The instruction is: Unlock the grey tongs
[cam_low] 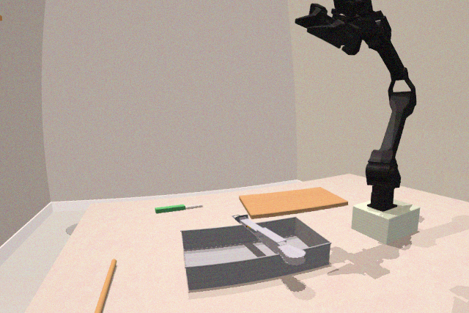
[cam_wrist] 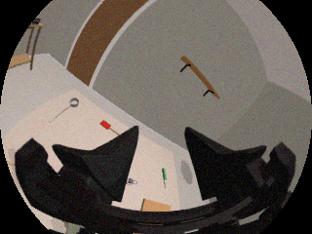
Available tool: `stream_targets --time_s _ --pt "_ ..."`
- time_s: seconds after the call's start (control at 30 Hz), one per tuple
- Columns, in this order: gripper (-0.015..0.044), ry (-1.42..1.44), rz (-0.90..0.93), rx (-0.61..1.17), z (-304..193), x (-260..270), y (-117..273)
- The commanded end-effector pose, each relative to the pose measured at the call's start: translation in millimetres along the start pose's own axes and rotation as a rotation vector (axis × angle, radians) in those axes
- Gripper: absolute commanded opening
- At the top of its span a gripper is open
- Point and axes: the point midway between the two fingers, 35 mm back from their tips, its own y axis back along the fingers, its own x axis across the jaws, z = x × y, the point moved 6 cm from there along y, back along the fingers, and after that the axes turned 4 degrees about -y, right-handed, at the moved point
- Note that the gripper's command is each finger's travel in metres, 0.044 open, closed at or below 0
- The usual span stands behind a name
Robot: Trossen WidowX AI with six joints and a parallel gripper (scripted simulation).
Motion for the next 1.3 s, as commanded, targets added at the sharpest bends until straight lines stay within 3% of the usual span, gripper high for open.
stream_targets --time_s 0.0,0.5,0.9,1.27 --pt "0.026 -0.295 0.036 0.148 -34 27 -52" --pt "0.026 -1.231 -0.153 0.601 -178 78 -145" --pt "0.026 -2.018 -0.649 0.907 -311 110 -147" --pt "0.026 -2.091 -0.717 0.93 -323 114 -146"
